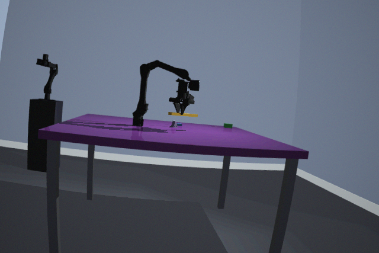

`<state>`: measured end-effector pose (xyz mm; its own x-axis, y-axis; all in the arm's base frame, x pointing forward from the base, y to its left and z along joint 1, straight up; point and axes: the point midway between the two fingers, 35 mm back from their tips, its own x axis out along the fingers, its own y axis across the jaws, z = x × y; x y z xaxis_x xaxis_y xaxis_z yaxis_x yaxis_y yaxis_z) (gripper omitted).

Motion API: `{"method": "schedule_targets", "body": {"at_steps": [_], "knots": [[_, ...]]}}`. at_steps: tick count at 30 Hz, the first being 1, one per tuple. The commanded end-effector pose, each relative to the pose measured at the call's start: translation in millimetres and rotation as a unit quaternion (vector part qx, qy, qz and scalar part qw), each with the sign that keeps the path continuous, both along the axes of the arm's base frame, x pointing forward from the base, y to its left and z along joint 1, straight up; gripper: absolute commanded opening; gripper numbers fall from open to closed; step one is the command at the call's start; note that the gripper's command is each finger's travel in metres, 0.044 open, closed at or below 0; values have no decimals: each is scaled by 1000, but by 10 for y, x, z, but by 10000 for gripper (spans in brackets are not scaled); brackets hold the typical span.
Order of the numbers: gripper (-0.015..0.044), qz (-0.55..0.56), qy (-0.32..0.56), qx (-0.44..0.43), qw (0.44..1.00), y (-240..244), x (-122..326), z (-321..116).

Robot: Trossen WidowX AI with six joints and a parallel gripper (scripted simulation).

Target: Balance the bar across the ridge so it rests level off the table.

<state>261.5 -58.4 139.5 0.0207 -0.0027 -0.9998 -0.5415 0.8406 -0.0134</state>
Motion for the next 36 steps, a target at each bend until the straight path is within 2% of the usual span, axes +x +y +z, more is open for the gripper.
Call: {"method": "schedule_targets", "body": {"at_steps": [1,18,36], "knots": [[0,-2,0,0,1000,140,19,7],[0,-6,0,2,1000,817,17,12],[0,-11,1,5,1000,1502,-171,18]]}}
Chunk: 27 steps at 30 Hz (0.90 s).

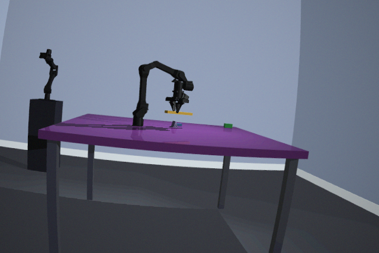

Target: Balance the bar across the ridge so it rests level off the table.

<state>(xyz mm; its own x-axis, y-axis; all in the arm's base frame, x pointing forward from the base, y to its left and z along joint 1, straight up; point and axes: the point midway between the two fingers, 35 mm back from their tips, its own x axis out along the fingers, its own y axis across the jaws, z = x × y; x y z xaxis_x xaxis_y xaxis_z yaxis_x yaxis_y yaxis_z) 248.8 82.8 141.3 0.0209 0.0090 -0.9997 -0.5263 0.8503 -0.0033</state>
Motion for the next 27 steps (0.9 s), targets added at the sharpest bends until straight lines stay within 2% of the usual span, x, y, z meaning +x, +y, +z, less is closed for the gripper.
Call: {"method": "schedule_targets", "body": {"at_steps": [1,9,27], "knots": [[0,-2,1,-1,1000,126,-60,1],[0,-4,1,0,1000,383,-193,4],[0,-4,1,0,1000,402,-187,-240]]}}
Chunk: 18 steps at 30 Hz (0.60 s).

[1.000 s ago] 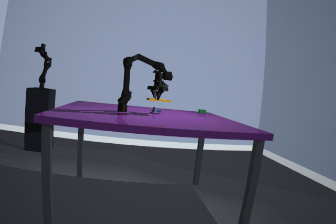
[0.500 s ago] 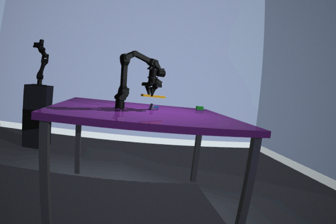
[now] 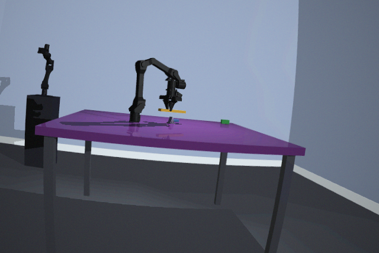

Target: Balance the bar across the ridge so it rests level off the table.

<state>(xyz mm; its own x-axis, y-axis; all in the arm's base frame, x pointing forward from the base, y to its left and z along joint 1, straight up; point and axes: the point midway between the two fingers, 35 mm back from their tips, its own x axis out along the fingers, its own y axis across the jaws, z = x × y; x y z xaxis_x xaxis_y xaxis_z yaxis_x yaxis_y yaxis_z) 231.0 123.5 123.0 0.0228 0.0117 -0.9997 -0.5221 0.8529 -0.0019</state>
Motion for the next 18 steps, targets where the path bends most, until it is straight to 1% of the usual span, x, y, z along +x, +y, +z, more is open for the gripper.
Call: {"method": "schedule_targets", "body": {"at_steps": [1,12,18], "knots": [[0,-1,2,-1,1000,-5,-8,-73],[0,-2,2,-1,1000,-13,-12,-242],[0,-2,2,-1,1000,-12,-10,-250]]}}
